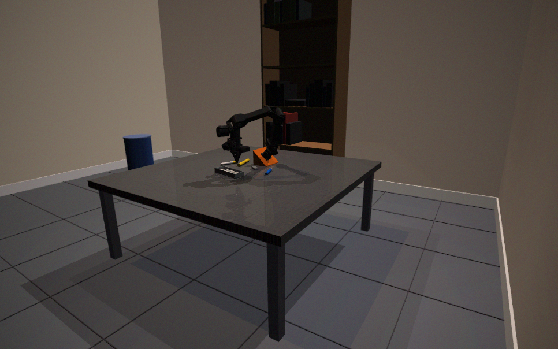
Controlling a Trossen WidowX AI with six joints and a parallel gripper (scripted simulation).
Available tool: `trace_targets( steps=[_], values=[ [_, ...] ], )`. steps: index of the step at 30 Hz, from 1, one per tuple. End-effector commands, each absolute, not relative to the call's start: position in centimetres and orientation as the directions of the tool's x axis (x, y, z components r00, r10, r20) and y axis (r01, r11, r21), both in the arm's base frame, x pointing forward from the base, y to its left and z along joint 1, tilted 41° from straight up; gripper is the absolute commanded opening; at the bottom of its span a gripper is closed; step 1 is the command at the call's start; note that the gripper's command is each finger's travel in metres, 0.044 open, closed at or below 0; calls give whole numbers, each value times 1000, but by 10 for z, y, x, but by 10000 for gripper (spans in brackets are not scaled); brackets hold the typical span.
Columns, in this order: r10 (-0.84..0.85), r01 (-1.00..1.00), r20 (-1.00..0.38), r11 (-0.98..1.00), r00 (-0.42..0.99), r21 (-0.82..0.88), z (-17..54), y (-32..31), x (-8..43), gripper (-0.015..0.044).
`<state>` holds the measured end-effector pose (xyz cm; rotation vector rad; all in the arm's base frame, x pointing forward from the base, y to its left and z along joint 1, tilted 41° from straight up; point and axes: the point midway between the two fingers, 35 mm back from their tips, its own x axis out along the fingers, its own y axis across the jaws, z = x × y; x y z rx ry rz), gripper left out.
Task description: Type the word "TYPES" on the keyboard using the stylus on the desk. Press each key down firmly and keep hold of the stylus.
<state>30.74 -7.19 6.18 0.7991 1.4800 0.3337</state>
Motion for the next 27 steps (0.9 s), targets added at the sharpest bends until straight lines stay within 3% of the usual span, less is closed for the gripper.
trace_targets(
  steps=[1, 9, 15, 27],
  values=[
    [646, 266, -755, 713, 111, 649, 81, -89, 304, 0],
    [644, 269, -754, 710, 125, 651, 76, -87, 306, 0],
    [629, 216, -757, 726, 176, 653, 90, -69, 302, 150],
    [595, -39, -682, 765, 425, 643, 136, 8, 260, 150]
  ],
)
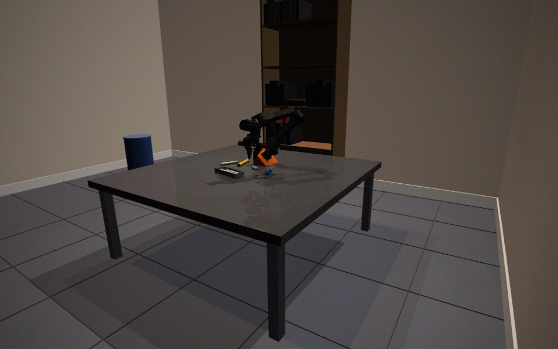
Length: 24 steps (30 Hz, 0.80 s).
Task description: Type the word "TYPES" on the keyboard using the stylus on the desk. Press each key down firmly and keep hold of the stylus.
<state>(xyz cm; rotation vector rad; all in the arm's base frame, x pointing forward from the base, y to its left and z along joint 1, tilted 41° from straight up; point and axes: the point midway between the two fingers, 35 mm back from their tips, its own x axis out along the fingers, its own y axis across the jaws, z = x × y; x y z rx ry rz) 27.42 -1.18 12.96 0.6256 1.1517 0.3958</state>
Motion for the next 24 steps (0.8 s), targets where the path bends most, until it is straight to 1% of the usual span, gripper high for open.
trace_targets(
  steps=[1, 10, 24],
  values=[
    [595, -60, -670, 766, 444, 640, 138, 14, 255, 150],
    [628, -250, -531, 747, 569, 615, 144, 59, 218, 150],
    [629, -255, -527, 746, 571, 615, 140, 64, 218, 150]
  ],
)
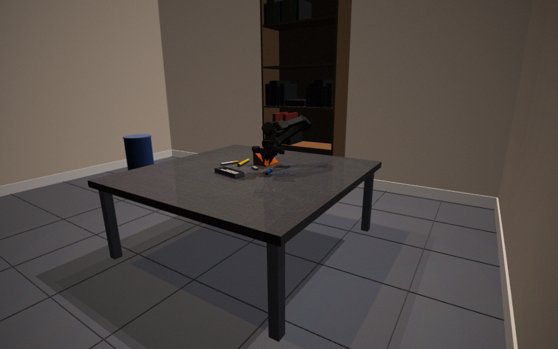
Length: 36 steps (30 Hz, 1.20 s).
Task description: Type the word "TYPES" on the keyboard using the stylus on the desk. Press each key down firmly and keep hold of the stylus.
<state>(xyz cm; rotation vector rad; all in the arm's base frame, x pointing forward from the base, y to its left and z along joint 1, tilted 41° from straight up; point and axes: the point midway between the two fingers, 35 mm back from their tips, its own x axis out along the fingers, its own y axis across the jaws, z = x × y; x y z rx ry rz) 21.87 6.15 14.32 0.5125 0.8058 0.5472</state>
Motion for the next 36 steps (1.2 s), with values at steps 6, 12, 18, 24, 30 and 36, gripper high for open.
trace_targets(
  steps=[6, 12, 18, 24, 30, 36],
  values=[
    [629, -255, -527, 746, 571, 615, 137, 66, 218, 150],
    [629, -255, -527, 746, 571, 615, 135, 69, 219, 150],
    [629, -255, -527, 746, 571, 615, 133, 72, 220, 150],
    [630, -255, -526, 746, 572, 615, 131, 75, 220, 150],
    [630, -255, -526, 746, 572, 615, 128, 77, 221, 150],
    [630, -255, -526, 746, 572, 615, 125, 80, 221, 150]
  ],
)
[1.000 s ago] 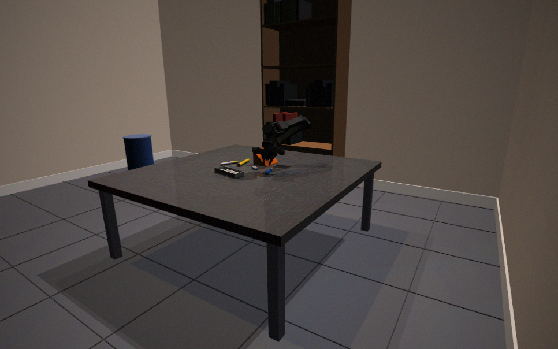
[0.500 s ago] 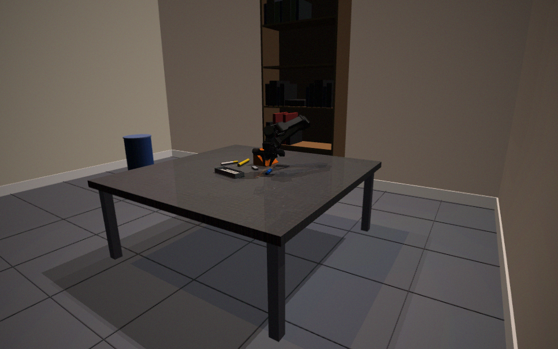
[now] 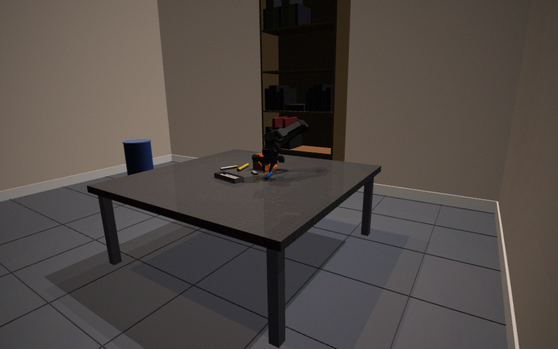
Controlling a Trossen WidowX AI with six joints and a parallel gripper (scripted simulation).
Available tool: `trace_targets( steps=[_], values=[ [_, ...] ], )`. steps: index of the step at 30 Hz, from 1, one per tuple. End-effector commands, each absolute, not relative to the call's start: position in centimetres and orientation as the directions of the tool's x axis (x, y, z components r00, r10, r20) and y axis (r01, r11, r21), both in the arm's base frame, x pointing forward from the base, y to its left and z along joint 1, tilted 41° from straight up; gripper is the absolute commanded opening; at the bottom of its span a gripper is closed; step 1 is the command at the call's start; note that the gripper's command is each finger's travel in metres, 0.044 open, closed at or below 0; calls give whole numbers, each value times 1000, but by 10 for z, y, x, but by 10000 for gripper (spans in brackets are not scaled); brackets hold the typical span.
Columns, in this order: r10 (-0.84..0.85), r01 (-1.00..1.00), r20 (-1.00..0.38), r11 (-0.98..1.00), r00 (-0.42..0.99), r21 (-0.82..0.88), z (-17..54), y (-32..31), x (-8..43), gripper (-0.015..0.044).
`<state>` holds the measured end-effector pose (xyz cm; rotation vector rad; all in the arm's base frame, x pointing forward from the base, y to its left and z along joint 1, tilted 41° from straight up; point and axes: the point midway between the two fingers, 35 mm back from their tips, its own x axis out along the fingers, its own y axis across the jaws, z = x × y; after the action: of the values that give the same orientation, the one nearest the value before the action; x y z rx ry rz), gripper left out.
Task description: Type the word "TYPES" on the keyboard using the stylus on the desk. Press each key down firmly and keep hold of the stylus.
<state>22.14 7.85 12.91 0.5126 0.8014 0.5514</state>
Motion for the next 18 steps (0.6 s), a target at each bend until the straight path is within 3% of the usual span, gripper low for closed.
trace_targets(
  steps=[1, 18],
  values=[
    [630, -255, -526, 746, 572, 615, 125, 80, 221, 150],
    [630, -255, -525, 745, 572, 616, 117, 86, 222, 150]
  ],
)
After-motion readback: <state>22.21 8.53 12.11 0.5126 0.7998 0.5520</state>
